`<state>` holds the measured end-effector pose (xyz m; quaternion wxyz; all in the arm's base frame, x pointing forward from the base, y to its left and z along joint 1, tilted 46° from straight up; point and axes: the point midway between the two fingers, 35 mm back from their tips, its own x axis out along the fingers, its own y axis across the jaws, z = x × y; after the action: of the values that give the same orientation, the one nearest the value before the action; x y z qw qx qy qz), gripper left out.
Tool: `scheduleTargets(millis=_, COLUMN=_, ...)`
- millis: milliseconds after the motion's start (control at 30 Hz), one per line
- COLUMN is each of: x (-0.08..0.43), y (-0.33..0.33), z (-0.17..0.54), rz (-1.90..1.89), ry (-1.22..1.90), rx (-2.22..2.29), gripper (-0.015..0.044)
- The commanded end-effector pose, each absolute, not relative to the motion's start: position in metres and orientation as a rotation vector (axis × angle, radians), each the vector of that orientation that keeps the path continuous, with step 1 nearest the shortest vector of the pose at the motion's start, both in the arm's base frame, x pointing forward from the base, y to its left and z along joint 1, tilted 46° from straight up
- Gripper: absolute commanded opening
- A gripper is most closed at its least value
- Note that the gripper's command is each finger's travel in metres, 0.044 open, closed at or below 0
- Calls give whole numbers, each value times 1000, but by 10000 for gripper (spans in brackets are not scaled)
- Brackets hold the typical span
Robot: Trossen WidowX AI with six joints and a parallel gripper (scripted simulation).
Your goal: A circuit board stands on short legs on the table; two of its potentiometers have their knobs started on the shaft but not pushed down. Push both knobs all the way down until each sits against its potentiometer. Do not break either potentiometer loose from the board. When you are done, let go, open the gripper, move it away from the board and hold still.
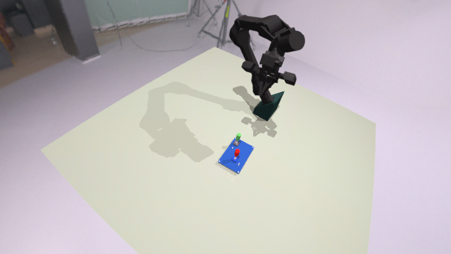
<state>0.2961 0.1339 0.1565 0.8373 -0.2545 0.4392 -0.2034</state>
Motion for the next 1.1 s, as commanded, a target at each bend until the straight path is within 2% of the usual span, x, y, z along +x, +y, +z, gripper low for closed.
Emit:
scheduleTargets(millis=0, x=304, y=115, z=141, rz=-450, ry=1038, rx=-610, gripper=0)
scheduleTargets(millis=767, x=307, y=-3, z=63, rz=-425, ry=1706, rx=-815, gripper=0)
scheduleTargets(millis=1067, x=303, y=-21, z=47, rz=-420, ry=1728, rx=-817, gripper=0)
